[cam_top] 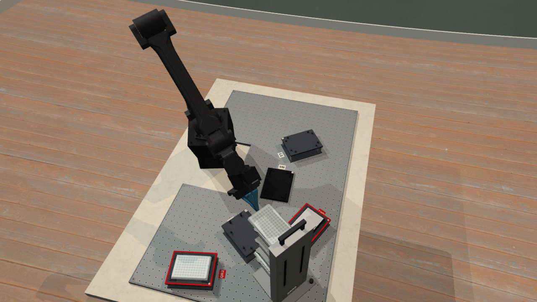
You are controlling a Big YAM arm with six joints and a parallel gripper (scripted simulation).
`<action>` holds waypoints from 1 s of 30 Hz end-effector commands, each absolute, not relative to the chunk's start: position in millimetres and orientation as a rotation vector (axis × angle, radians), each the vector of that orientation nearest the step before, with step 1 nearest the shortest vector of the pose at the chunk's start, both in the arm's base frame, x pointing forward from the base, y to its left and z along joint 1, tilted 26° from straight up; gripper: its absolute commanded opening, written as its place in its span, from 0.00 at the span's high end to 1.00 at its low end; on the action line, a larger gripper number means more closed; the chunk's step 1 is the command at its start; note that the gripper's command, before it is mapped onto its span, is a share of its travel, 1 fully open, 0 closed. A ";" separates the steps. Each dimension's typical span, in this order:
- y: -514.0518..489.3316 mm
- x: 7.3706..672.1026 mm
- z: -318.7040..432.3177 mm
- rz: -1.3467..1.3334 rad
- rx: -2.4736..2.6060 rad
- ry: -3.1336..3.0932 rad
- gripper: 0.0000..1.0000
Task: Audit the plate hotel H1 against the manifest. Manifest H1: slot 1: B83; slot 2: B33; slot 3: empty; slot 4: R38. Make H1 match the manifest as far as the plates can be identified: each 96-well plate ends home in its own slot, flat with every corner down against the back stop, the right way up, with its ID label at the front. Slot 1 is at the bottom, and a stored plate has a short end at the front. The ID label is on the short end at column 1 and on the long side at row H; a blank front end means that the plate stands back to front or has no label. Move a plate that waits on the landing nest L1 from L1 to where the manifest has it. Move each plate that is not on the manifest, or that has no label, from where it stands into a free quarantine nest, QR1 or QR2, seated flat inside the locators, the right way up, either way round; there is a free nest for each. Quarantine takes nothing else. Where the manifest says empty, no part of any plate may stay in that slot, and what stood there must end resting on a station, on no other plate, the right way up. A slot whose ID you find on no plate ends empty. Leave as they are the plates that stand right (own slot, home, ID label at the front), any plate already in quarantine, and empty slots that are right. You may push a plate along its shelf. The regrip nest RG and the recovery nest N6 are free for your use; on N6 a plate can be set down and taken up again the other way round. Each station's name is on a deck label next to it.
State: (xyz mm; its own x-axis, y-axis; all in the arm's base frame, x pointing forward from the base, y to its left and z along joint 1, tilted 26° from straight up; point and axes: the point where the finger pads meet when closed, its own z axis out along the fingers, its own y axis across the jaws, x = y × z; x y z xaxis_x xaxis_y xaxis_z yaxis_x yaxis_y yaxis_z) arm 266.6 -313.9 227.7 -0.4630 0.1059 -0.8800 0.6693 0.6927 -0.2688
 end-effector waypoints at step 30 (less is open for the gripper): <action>-333.3 295.4 269.7 -0.774 0.578 1.888 1.00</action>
